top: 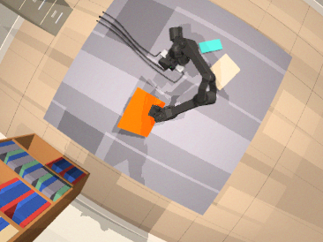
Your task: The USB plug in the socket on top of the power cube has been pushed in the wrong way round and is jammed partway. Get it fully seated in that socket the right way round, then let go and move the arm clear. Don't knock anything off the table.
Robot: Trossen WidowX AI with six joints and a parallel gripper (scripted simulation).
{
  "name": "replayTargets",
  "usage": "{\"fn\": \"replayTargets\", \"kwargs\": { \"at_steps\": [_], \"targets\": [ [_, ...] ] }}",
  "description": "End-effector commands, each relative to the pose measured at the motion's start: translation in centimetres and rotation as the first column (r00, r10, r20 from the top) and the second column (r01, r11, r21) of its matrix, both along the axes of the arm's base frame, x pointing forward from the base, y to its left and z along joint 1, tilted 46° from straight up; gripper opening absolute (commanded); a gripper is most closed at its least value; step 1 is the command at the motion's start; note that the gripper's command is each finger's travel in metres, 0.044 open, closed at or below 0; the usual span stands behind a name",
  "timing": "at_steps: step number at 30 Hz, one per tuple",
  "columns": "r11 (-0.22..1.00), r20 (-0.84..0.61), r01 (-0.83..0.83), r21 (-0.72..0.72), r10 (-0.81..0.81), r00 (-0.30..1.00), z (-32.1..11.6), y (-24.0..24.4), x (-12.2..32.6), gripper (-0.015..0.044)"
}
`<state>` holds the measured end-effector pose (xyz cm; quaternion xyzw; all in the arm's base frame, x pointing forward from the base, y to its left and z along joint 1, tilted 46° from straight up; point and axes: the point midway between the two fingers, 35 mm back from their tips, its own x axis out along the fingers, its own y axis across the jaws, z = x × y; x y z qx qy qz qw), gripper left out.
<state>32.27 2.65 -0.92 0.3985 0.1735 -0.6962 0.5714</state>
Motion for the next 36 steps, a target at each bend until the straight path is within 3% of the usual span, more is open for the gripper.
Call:
{"fn": "replayTargets", "kwargs": {
  "at_steps": [1, 36],
  "targets": [
    [1.000, -0.002, -0.004, 0.000, 0.004, 1.000, -0.07, -0.03, 0.00, 0.0000],
    [1.000, -0.002, -0.004, 0.000, 0.004, 1.000, -0.36, -0.34, -0.02, 0.0000]
  ]
}}
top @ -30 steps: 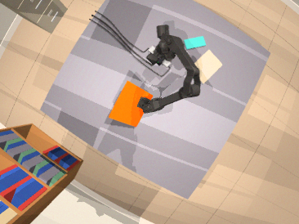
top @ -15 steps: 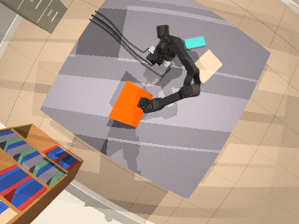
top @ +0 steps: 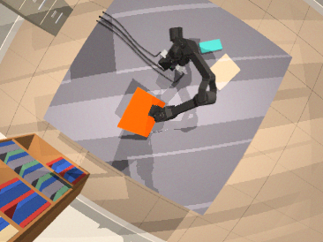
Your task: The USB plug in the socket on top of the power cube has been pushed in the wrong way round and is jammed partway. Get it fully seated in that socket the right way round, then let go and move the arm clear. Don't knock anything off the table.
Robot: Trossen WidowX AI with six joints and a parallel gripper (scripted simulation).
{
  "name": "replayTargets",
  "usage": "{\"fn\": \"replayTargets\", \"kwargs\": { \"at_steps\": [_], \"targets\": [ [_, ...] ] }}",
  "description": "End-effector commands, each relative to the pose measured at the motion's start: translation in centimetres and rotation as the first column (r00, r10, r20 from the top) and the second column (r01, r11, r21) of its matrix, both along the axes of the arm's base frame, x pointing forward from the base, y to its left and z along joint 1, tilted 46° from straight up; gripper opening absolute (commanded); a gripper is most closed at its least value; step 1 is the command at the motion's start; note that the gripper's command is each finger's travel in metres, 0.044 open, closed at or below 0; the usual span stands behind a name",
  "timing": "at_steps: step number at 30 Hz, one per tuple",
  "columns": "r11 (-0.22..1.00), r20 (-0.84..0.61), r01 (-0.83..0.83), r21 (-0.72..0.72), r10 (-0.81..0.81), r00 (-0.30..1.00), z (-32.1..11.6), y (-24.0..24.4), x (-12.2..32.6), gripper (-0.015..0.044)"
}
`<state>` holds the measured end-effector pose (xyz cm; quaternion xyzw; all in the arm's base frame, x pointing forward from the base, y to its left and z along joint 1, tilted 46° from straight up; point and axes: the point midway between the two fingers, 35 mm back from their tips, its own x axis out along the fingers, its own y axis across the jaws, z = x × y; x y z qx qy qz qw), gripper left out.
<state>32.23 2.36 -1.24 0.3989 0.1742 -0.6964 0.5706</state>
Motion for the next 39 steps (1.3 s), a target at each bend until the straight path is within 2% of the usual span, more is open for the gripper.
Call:
{"fn": "replayTargets", "kwargs": {
  "at_steps": [1, 39],
  "targets": [
    [1.000, -0.001, -0.005, -0.002, 0.005, 1.000, -0.05, -0.06, 0.02, 0.0000],
    [1.000, -0.001, -0.005, -0.002, 0.005, 1.000, -0.36, -0.39, -0.01, 0.0000]
  ]
}}
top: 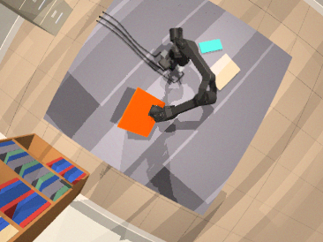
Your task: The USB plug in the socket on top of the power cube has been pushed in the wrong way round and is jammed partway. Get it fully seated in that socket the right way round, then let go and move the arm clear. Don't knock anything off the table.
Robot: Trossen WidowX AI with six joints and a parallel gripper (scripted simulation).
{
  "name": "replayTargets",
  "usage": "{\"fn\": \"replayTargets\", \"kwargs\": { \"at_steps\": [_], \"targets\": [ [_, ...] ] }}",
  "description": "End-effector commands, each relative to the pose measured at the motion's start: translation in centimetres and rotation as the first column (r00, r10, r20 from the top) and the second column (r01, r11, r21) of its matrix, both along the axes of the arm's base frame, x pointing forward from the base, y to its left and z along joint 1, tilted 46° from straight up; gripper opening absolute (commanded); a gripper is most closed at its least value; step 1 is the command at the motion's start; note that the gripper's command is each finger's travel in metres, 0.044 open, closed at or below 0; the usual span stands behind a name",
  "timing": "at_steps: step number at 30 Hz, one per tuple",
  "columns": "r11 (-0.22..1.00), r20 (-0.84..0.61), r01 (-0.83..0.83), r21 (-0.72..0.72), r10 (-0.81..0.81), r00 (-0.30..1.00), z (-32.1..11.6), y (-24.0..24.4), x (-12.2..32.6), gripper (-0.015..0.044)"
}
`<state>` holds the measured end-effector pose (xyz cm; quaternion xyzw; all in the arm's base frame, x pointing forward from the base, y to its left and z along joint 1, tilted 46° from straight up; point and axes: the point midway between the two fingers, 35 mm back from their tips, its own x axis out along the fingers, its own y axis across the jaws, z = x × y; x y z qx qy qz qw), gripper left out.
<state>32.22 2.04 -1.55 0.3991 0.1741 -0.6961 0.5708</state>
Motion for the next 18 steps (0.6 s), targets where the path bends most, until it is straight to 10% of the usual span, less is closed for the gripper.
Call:
{"fn": "replayTargets", "kwargs": {
  "at_steps": [1, 18],
  "targets": [
    [1.000, -0.002, -0.004, -0.003, 0.004, 1.000, -0.06, -0.08, 0.00, 0.0000],
    [1.000, -0.002, -0.004, -0.003, 0.004, 1.000, -0.20, -0.22, -0.01, 0.0000]
  ]
}}
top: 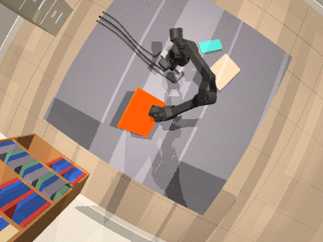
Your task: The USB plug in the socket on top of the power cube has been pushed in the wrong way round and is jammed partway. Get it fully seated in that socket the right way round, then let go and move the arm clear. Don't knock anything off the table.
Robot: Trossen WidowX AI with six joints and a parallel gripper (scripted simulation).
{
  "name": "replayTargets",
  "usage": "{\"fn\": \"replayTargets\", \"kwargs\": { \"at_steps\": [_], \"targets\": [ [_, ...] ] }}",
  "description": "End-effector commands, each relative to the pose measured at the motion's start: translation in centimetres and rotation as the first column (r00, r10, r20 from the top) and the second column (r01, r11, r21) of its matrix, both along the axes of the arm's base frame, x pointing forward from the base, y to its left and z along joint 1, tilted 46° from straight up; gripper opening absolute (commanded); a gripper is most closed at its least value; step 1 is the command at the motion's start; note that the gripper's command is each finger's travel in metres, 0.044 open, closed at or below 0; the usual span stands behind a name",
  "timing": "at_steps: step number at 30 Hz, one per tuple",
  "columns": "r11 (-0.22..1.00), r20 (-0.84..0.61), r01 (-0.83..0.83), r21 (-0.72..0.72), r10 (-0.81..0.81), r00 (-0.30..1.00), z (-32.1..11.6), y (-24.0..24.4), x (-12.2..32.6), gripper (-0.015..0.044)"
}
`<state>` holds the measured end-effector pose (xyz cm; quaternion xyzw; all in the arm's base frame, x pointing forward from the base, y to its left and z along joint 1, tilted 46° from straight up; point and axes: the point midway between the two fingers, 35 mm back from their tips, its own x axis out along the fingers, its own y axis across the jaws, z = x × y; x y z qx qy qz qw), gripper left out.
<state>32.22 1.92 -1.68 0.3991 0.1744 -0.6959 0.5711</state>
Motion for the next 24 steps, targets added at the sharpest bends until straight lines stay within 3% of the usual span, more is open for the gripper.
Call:
{"fn": "replayTargets", "kwargs": {
  "at_steps": [1, 24],
  "targets": [
    [1.000, -0.002, -0.004, -0.003, 0.004, 1.000, -0.08, -0.11, 0.00, 0.0000],
    [1.000, -0.002, -0.004, -0.003, 0.004, 1.000, -0.23, -0.26, -0.02, 0.0000]
  ]
}}
